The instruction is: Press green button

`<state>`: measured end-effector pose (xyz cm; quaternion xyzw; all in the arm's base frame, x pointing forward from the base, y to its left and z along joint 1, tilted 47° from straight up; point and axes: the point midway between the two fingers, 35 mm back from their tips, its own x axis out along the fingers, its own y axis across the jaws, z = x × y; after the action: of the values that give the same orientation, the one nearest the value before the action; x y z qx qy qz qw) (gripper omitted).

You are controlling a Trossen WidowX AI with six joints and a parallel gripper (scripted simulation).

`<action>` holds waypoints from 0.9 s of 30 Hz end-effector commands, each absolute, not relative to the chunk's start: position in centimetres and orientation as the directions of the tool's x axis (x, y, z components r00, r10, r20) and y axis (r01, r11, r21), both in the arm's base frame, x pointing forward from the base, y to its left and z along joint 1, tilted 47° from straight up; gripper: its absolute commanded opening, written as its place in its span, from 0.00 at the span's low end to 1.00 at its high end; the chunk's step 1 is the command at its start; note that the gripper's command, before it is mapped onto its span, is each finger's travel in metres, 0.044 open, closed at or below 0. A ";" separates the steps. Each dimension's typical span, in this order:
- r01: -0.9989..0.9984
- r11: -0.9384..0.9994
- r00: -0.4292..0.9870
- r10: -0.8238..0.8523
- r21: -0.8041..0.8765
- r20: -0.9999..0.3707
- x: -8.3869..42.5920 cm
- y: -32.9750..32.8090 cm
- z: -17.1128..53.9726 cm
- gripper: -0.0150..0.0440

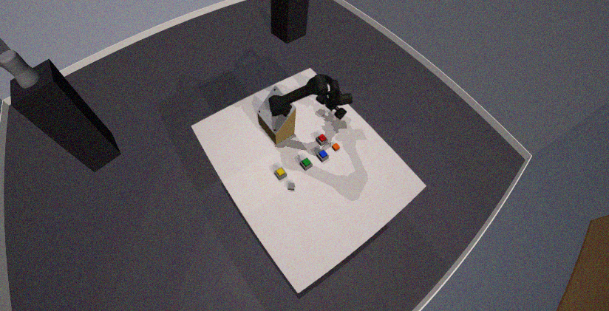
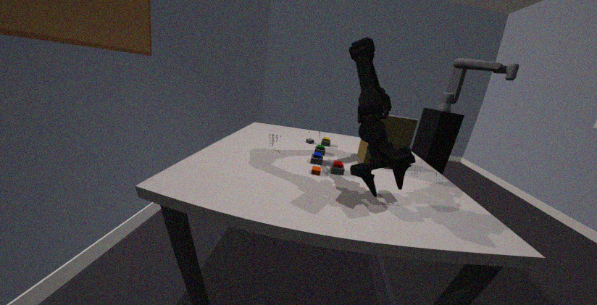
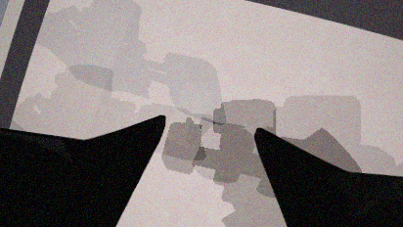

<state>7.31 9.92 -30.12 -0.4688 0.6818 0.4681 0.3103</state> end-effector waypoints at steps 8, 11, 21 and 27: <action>-0.883 0.469 -0.228 -0.395 0.018 -0.890 15.9 9.0 -23.4 0.93; -0.785 0.602 -0.173 -0.436 -0.143 -0.883 19.2 7.1 -19.7 0.93; -0.252 0.776 -0.076 -0.612 -0.579 -0.787 24.5 -2.5 -7.4 0.93; 0.106 0.680 -0.086 -0.721 -0.726 -0.688 23.7 -8.6 -0.6 0.93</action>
<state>24.84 -5.25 -4.22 -0.2689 0.6939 -0.2295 0.6274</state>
